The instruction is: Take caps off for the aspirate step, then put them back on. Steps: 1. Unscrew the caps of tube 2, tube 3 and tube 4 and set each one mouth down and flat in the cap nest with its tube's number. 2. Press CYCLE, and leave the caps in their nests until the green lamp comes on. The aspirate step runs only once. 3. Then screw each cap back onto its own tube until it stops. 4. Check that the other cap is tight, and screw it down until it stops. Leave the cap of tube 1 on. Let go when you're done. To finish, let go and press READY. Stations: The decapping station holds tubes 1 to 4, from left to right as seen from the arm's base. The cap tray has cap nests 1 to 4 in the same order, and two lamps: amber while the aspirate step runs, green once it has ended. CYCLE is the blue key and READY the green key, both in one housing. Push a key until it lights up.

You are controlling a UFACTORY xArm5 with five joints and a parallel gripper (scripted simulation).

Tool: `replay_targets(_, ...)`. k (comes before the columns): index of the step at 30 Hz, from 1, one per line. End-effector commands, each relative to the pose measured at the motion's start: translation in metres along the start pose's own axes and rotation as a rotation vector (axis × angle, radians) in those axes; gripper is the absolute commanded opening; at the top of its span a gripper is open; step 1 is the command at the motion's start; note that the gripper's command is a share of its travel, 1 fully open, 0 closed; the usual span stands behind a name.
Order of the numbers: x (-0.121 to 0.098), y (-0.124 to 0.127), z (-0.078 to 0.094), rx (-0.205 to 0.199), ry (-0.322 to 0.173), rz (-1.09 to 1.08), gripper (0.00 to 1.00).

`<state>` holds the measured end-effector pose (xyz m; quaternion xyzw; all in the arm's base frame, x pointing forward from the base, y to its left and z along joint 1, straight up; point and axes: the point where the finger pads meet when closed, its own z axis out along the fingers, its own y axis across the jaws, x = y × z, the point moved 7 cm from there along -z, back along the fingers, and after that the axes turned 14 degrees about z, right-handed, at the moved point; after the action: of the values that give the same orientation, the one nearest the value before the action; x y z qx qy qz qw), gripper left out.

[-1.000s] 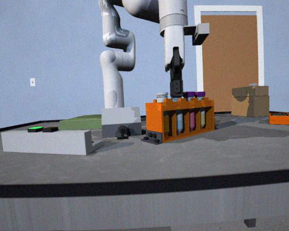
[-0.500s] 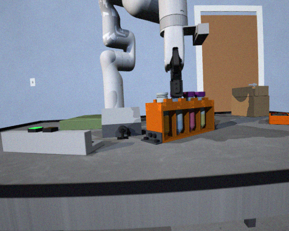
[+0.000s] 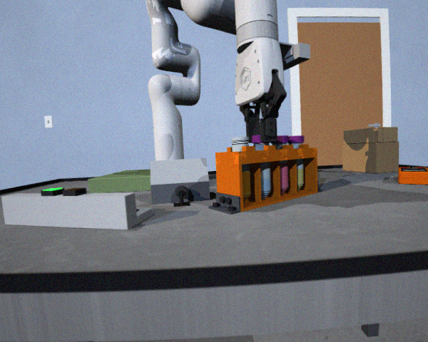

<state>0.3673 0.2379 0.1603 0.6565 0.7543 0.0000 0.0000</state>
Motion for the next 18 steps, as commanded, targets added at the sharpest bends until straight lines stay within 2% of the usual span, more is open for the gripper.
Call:
replay_targets(1, 0.0003, 0.0009, -0.0013, -0.003, 0.002, -0.279, 0.46)
replay_targets(9, 0.0003, 0.0009, -0.0013, -0.003, 0.002, -0.621, 0.46)
replay_targets(11, 0.0003, 0.0009, -0.0013, -0.003, 0.002, -0.621, 0.46)
replay_targets(13, 0.0003, 0.0009, -0.0013, -0.003, 0.002, -0.785, 0.46)
replay_targets(18, 0.0003, 0.0009, -0.0013, -0.004, 0.001, -0.982, 0.46)
